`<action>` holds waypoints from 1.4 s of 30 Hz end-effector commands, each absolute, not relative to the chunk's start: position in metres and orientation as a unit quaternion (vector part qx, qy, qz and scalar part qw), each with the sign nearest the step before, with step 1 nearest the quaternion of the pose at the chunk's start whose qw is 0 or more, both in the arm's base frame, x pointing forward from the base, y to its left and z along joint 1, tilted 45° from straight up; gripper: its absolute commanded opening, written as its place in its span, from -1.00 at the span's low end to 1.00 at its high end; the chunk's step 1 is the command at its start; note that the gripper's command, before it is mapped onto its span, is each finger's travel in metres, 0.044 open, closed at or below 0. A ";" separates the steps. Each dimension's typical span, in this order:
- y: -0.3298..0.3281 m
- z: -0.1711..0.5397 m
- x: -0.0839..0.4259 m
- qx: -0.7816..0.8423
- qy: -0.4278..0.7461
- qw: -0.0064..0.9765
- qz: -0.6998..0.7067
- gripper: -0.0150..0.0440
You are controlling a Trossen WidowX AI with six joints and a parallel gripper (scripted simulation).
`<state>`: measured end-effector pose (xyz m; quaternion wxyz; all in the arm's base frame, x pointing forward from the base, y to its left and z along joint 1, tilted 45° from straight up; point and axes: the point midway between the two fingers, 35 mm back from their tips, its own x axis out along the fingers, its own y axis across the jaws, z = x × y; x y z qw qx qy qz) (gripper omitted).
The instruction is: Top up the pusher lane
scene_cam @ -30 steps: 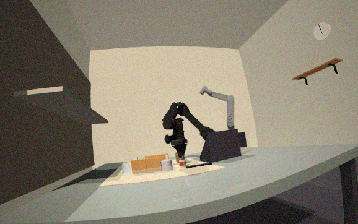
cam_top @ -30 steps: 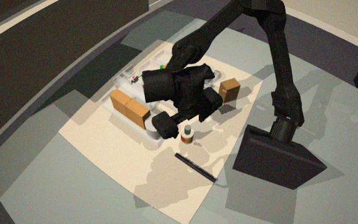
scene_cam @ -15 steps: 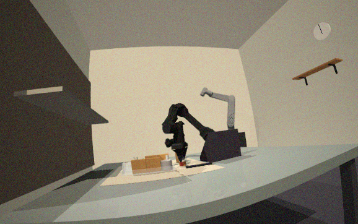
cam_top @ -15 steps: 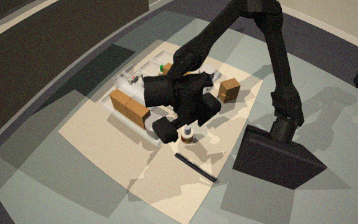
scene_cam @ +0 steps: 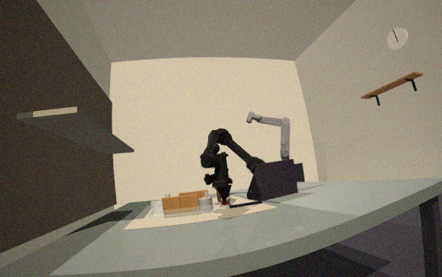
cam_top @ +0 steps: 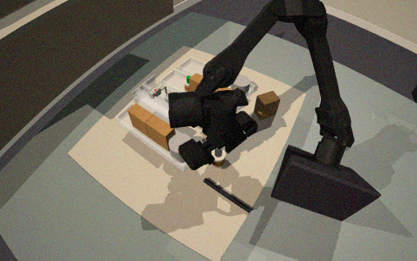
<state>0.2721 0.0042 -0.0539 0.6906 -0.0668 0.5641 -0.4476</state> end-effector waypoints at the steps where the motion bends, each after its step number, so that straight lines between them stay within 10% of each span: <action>1: 0.004 -0.054 0.273 -0.069 0.563 0.692 -0.447 0.11; 13: 0.015 -0.043 0.276 -0.069 0.564 0.693 -0.444 -0.49; 42: 0.011 0.041 0.286 -0.131 0.604 0.683 -0.389 -0.49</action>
